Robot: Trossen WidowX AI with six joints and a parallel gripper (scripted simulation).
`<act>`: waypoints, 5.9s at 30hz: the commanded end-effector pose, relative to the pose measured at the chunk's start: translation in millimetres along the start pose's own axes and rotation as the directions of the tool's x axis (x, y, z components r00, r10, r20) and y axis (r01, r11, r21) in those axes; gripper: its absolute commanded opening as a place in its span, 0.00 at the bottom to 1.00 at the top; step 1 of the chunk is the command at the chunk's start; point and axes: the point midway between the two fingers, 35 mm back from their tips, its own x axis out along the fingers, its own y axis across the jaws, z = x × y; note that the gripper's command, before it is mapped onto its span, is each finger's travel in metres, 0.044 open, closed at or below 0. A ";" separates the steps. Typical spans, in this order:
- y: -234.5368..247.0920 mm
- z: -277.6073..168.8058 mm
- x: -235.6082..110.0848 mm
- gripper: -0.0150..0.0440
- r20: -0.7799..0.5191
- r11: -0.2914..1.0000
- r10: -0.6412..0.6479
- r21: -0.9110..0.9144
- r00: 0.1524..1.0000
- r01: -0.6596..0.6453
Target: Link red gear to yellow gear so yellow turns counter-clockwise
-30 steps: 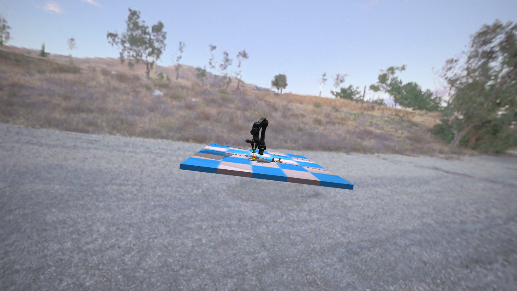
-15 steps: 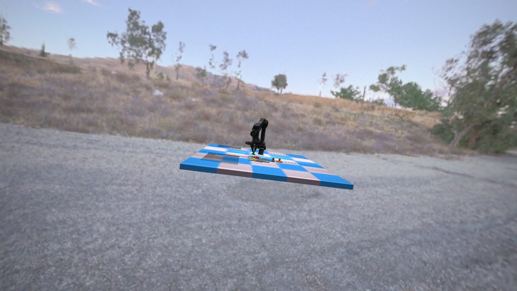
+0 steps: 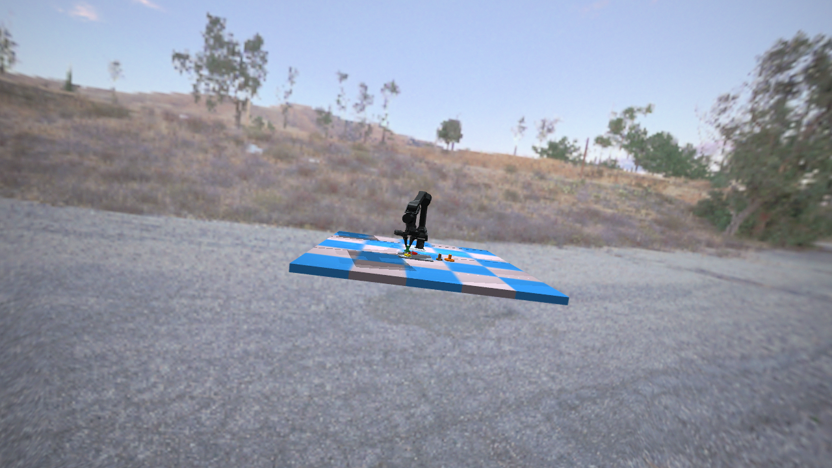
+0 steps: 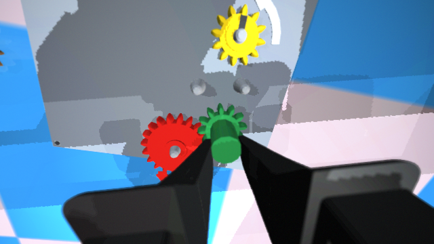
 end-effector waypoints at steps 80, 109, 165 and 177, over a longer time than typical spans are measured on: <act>191.0 82.4 -30.0 1.00 0.006 0.986 0.017 -0.164 1.000 -0.015; 192.3 83.1 19.1 1.00 0.006 0.986 0.017 -0.164 1.000 -0.016; 189.7 91.4 -39.3 0.25 0.009 0.987 0.017 -0.162 1.000 -0.016; 188.5 90.6 -64.8 0.25 0.009 0.987 0.017 -0.163 1.000 -0.016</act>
